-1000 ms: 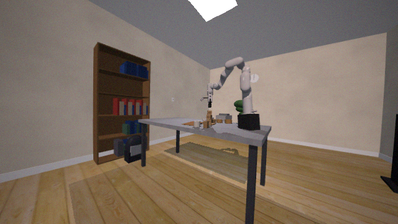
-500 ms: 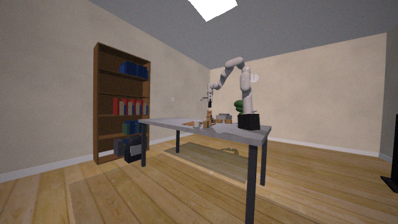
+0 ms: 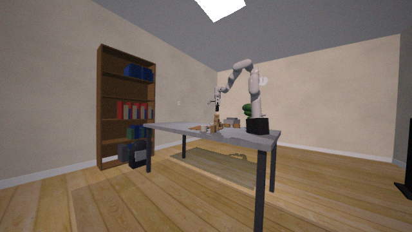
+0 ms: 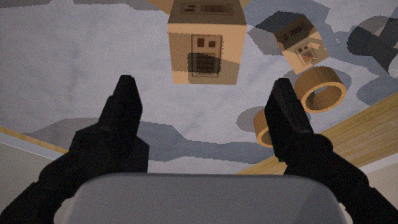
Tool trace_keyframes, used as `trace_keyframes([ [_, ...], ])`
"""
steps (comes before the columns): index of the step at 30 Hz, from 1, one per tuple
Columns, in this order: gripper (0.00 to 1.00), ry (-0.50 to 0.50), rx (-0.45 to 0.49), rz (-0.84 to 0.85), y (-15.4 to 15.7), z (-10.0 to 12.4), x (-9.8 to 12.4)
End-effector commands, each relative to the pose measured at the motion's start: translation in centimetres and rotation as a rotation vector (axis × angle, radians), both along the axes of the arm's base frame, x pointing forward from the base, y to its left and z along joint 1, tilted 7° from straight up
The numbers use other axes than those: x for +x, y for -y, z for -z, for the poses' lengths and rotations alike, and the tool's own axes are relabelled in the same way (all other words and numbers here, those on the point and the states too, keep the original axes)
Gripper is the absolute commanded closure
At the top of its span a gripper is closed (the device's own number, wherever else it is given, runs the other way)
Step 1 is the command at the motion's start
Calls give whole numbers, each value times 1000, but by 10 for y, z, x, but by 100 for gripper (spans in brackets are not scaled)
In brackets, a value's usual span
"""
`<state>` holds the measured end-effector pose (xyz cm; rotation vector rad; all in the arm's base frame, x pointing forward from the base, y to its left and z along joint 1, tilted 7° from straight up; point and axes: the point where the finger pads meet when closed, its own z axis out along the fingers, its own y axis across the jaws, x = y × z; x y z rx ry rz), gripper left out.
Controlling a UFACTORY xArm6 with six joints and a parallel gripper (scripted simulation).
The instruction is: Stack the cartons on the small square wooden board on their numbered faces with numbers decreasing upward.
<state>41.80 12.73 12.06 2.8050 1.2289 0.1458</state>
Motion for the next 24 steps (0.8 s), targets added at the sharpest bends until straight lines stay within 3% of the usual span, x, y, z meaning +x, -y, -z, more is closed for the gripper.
trace_keyframes([
  [1,0,4,1,0,0,-2,1],
  [12,0,2,-7,-62,11,-4,8],
  [24,0,-14,-74,-583,123,-27,56],
])
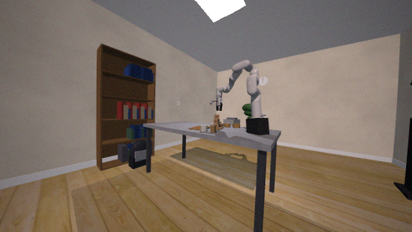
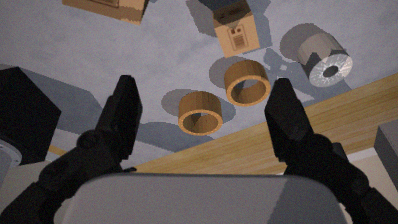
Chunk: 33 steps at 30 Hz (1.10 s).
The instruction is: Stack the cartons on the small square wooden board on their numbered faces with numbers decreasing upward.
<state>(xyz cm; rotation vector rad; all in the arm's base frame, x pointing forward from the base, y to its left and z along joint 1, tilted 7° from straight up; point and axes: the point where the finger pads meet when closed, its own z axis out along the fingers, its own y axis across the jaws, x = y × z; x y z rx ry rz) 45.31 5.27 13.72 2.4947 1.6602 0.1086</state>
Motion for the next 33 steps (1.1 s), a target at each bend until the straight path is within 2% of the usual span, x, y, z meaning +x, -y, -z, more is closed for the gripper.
trace_keyframes([
  [1,0,-32,7,-277,56,-12,23],
  [3,0,-37,-1,-352,68,-15,25],
  [8,0,-39,-5,-395,76,-16,27],
  [33,0,-39,-5,-398,77,-16,27],
])
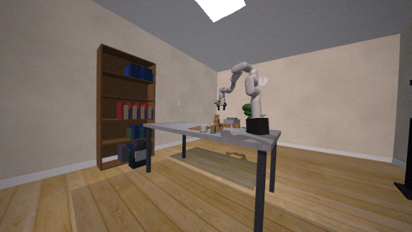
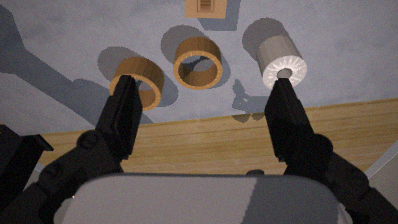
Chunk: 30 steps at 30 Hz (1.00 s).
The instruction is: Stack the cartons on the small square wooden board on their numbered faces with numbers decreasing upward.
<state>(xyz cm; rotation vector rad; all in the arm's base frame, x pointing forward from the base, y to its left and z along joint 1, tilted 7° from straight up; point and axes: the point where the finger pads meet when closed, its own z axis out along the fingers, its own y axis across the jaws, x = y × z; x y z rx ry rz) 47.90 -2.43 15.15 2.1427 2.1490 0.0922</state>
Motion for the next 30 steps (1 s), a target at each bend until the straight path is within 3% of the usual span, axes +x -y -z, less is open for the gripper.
trace_keyframes([
  [1,0,4,0,0,0,-2,1],
  [30,0,4,0,0,0,5,2],
])
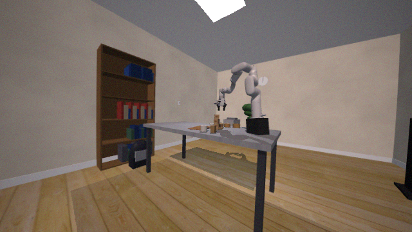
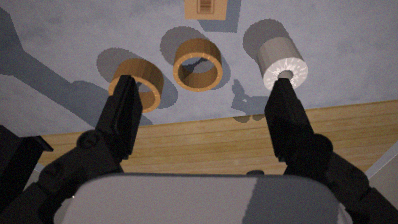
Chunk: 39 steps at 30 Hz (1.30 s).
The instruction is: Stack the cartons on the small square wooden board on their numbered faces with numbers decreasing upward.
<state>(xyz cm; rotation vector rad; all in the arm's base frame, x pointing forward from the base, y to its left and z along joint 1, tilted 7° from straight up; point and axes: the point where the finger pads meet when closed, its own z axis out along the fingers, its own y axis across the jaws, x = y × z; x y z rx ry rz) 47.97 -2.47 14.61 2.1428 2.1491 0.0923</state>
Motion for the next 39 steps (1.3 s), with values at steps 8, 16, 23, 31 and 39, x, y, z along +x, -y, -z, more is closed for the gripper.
trace_keyframes([
  [8,0,4,0,0,0,4,2],
  [16,0,4,0,0,1,9,2],
  [23,0,4,0,0,1,15,3],
  [31,0,4,0,0,1,21,3],
  [39,0,4,1,0,2,31,4],
])
